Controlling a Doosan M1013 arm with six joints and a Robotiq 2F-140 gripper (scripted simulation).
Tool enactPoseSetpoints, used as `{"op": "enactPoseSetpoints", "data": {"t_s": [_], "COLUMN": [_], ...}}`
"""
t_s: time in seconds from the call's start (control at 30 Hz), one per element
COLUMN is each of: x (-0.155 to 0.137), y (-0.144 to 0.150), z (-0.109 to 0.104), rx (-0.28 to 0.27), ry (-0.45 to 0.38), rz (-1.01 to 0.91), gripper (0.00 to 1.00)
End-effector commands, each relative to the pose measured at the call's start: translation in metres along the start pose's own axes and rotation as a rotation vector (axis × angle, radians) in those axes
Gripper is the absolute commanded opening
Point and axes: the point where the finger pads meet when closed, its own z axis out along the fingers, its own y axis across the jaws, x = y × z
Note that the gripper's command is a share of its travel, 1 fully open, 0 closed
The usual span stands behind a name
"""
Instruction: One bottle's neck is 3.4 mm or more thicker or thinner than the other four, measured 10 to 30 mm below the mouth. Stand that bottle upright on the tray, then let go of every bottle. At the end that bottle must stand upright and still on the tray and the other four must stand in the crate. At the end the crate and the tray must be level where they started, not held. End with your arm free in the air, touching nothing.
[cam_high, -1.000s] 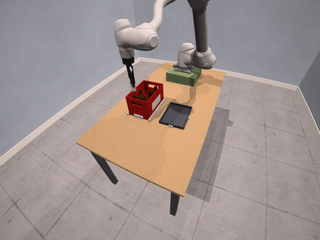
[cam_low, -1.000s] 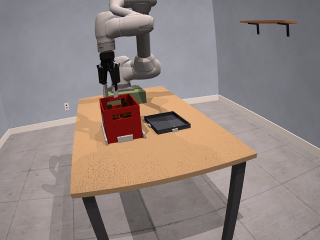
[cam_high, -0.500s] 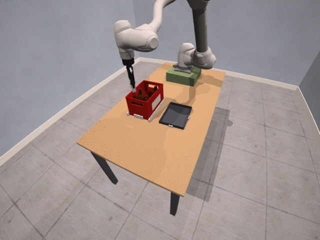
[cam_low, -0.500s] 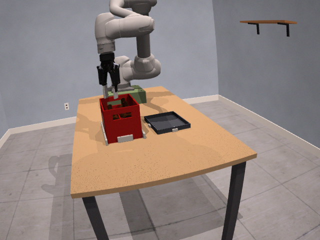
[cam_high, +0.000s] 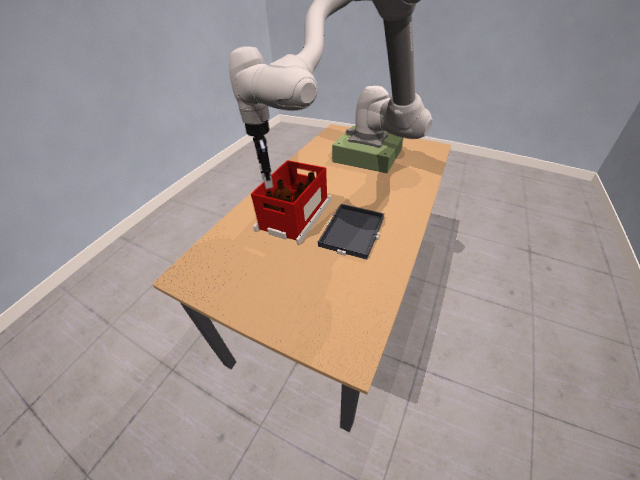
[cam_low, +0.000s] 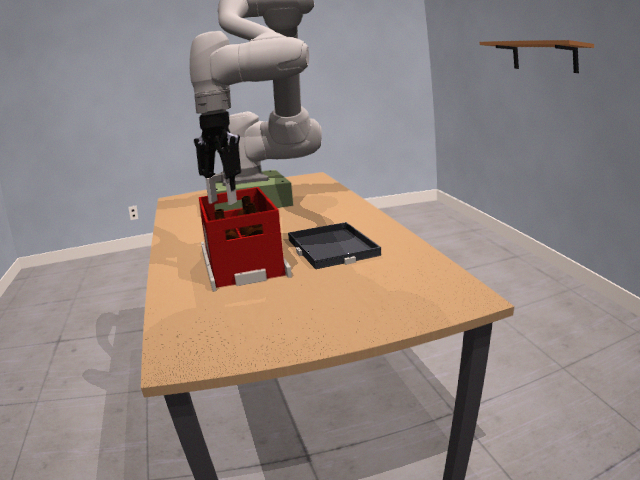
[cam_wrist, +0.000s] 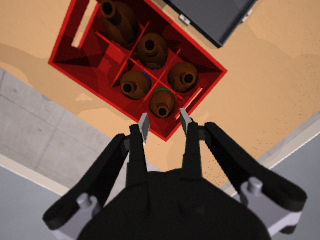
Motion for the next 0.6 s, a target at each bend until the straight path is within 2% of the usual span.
{"op": "enactPoseSetpoints", "data": {"t_s": [0.0, 0.57], "x": [-0.001, -0.001], "y": [-0.003, -0.003], "z": [0.009, 0.021], "rx": [0.003, 0.003], "ry": [0.000, 0.000], "rz": [-0.003, -0.003], "gripper": [0.38, 0.38]}}
